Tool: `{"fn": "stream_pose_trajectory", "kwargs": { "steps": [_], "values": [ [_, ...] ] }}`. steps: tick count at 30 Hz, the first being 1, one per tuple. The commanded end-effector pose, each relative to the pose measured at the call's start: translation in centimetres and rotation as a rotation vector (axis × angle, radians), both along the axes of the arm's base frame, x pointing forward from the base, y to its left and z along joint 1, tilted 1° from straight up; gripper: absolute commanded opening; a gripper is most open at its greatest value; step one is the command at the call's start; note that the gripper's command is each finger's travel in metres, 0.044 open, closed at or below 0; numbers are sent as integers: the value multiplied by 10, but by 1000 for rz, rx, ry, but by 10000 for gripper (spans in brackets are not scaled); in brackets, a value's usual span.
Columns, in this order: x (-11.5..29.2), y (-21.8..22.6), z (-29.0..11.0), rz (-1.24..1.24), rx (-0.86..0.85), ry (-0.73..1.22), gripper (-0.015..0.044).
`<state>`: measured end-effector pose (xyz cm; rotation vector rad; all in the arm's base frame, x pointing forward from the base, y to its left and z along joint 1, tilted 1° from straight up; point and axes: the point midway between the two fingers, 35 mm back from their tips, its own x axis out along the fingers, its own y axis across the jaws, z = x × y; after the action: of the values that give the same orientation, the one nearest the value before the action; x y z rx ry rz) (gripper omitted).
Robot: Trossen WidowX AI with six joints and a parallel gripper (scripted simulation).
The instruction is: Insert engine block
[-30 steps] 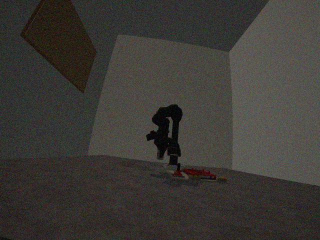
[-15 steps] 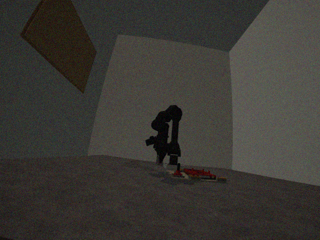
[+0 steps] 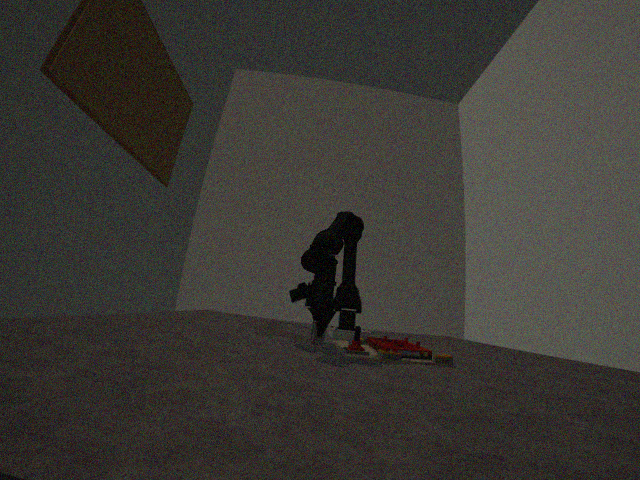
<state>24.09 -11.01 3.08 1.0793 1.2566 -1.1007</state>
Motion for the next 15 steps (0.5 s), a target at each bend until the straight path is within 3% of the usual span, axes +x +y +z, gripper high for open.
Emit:
{"fn": "stream_pose_trajectory", "kwargs": {
  "steps": [1,10,15],
  "values": [
    [0,0,-8,-2,3,4,0],
    [0,0,-16,-2,3,4,0],
    [0,0,-10,-1,-2,-2,131]
  ]
}}
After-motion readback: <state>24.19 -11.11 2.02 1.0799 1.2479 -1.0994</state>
